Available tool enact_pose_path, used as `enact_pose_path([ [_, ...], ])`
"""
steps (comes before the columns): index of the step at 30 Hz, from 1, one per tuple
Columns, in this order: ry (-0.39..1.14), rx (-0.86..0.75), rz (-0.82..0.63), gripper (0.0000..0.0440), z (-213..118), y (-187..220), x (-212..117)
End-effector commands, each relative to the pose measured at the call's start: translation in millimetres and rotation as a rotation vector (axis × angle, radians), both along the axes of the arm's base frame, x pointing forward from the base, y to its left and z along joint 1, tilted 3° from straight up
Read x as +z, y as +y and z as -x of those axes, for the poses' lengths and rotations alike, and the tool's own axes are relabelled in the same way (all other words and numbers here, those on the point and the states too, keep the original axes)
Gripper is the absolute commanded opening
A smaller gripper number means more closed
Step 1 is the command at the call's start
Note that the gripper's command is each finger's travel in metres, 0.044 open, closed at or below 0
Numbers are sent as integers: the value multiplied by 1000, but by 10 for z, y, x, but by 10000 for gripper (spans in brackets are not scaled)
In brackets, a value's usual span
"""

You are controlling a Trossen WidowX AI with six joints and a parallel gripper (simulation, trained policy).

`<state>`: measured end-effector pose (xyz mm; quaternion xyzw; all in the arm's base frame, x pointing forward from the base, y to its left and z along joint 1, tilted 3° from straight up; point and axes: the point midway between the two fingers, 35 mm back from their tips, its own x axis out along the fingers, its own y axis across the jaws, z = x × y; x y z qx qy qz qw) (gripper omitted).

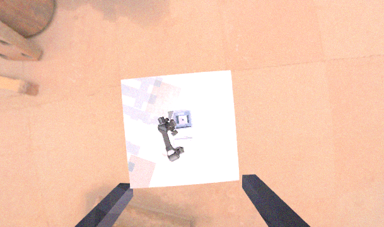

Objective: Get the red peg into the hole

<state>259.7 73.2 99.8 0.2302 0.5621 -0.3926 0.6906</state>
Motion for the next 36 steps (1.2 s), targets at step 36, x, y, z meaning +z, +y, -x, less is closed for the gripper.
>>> enact_pose_path([
  [36,46,52,-114,146,-798,-1010,-587],
])
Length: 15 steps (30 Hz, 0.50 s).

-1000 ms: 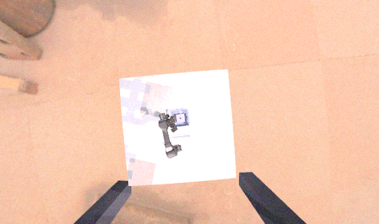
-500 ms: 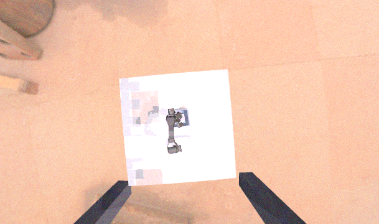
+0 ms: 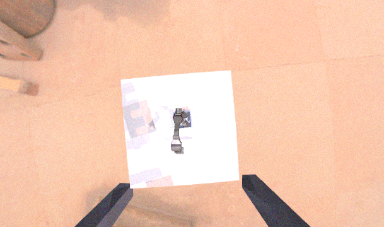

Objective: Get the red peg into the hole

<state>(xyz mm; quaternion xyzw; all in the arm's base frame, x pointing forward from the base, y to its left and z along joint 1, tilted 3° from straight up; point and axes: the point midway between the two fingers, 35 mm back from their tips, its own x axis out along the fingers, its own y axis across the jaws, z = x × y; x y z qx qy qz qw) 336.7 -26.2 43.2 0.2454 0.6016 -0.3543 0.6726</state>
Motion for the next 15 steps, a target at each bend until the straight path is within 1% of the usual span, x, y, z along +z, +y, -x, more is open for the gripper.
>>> enact_pose_path([
  [1,0,23,-13,148,-48,-29,-19],
  [3,-6,41,-21,153,-95,-43,-5],
  [14,-22,44,-118,440,-451,-6,145],
  [15,-32,45,-131,440,-499,9,173],
])
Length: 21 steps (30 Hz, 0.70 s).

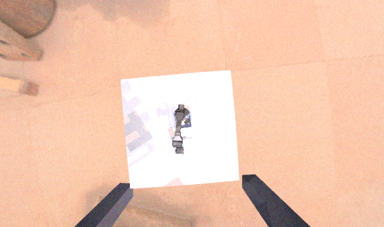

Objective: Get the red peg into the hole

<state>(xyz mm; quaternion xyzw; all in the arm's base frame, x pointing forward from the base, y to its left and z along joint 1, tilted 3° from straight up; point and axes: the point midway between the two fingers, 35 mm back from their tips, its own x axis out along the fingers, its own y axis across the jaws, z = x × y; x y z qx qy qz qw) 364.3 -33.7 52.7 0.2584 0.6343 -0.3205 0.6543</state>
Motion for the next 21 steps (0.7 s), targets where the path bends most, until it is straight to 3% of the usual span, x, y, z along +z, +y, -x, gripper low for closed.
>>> enact_pose_path([
  [1,-86,10,-53,440,-276,99,101],
  [8,-166,48,-110,440,-577,210,224],
  [21,-168,49,-111,440,-583,213,226],
])
